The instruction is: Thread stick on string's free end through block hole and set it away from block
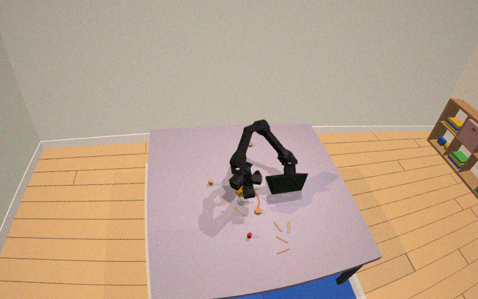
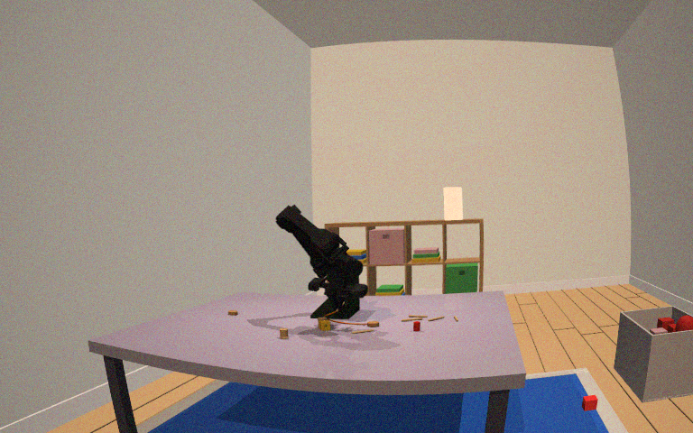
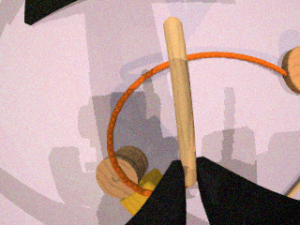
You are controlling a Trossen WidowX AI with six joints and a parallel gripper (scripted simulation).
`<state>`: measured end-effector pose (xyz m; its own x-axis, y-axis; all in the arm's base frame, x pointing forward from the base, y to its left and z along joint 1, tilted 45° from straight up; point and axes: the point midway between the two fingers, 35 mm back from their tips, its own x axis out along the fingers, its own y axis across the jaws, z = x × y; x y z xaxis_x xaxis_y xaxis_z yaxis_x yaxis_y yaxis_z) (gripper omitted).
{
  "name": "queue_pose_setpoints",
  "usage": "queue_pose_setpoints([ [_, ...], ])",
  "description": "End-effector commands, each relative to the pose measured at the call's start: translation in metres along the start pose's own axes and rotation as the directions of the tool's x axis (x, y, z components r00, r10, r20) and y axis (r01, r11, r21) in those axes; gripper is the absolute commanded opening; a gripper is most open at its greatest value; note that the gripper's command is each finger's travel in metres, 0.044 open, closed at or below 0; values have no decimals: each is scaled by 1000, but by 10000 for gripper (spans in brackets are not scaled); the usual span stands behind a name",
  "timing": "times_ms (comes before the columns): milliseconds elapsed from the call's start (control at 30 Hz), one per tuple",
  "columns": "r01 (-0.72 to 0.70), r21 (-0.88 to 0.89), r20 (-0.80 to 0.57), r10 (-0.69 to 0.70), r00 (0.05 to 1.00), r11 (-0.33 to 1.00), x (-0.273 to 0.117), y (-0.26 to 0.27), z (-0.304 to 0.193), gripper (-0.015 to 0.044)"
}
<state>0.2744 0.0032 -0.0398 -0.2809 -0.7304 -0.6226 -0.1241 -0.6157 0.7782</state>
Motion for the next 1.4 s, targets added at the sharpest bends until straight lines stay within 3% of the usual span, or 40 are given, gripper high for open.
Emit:
queue_pose_setpoints([
  [0,-5,-127,8,6,1000,992,-1,-7,1,0],
  [500,-25,-550,25,46,999,835,1,-26,6,0],
  [1367,-24,-539,0,29,1000,842,-4,-35,-11,0],
])
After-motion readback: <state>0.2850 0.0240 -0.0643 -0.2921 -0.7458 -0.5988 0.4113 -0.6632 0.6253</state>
